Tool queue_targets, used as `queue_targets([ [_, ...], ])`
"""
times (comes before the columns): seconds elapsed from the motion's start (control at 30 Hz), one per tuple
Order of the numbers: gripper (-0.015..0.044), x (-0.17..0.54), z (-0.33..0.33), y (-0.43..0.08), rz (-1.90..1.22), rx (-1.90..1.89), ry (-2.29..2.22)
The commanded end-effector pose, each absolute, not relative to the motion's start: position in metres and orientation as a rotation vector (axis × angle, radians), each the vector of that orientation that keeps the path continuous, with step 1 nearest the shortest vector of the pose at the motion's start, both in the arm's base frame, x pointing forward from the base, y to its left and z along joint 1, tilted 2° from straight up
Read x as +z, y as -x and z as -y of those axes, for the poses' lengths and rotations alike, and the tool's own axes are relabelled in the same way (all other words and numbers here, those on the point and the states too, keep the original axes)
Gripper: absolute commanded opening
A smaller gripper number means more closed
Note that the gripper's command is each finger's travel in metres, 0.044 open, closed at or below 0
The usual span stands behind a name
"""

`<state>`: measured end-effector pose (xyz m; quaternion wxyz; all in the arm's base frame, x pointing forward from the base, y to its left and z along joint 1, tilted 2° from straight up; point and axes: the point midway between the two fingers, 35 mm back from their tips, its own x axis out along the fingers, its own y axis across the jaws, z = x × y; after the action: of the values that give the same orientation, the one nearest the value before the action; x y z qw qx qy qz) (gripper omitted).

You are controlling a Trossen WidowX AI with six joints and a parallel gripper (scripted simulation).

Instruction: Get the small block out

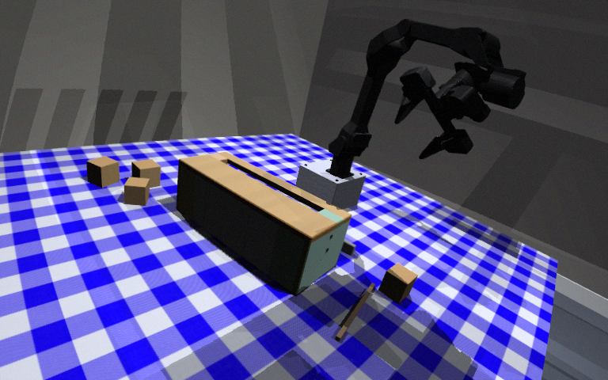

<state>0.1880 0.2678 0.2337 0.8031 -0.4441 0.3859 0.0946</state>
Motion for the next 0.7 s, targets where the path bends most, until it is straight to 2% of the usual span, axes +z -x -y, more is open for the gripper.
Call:
queue_targets([
  [0.0, 0.04, 0.232, -0.266, -0.19, -0.833, 0.205, 0.962],
  [0.27, 0.04, 0.179, -0.188, -0.244, -1.132, 0.399, 1.33],
  [0.67, 0.04, 0.132, -0.109, -0.264, -1.332, 0.758, 1.519],
])
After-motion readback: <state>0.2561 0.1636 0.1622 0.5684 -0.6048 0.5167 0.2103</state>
